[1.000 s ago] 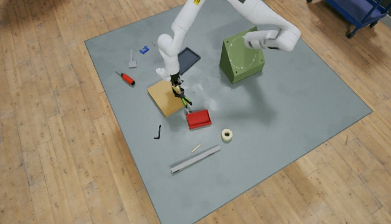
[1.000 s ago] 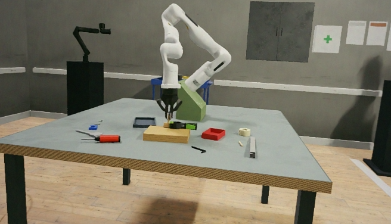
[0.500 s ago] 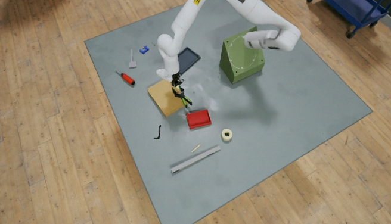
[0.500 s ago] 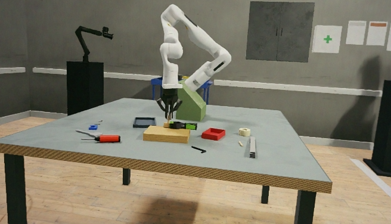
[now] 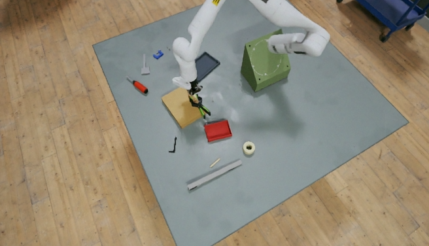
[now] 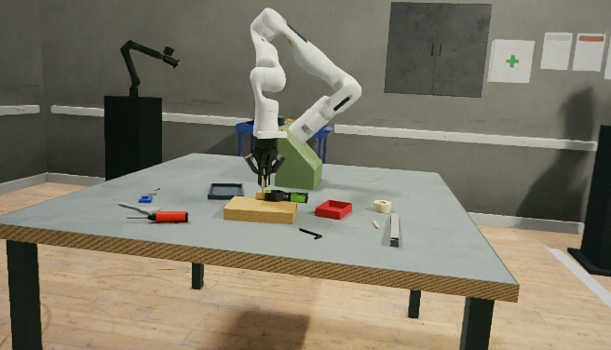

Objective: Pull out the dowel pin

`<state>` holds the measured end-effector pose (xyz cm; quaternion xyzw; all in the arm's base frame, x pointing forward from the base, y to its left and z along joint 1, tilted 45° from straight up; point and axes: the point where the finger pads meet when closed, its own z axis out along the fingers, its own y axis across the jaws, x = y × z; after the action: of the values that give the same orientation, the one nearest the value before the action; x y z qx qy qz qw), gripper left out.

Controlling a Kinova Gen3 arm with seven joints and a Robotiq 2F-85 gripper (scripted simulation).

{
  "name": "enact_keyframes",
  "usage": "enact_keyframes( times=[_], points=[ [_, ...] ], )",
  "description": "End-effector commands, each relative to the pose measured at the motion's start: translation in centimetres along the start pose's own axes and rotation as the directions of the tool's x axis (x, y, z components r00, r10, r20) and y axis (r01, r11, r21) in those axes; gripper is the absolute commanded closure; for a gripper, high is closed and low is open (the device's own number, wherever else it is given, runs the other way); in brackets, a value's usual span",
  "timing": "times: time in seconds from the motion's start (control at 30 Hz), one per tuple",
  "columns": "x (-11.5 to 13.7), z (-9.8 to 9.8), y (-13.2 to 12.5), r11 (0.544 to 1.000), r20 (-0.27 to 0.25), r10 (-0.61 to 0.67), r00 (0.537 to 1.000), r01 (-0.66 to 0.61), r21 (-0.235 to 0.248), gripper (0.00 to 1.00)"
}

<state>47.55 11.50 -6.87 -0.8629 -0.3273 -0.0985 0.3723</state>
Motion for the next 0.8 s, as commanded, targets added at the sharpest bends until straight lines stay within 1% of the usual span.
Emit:
enact_keyframes(
  times=[0.0, 0.63, 0.77],
  points=[
    [0.04, -0.13, 0.09, 0.999, -0.001, -0.038, 0.999, 0.038, -0.002, 0.9],
    [0.04, -0.17, 0.09, 0.982, -0.001, -0.189, 0.982, 0.189, -0.002, 0.9],
    [0.04, -0.19, 0.09, 0.987, -0.001, -0.158, 0.987, 0.158, -0.002, 0.9]
  ],
)
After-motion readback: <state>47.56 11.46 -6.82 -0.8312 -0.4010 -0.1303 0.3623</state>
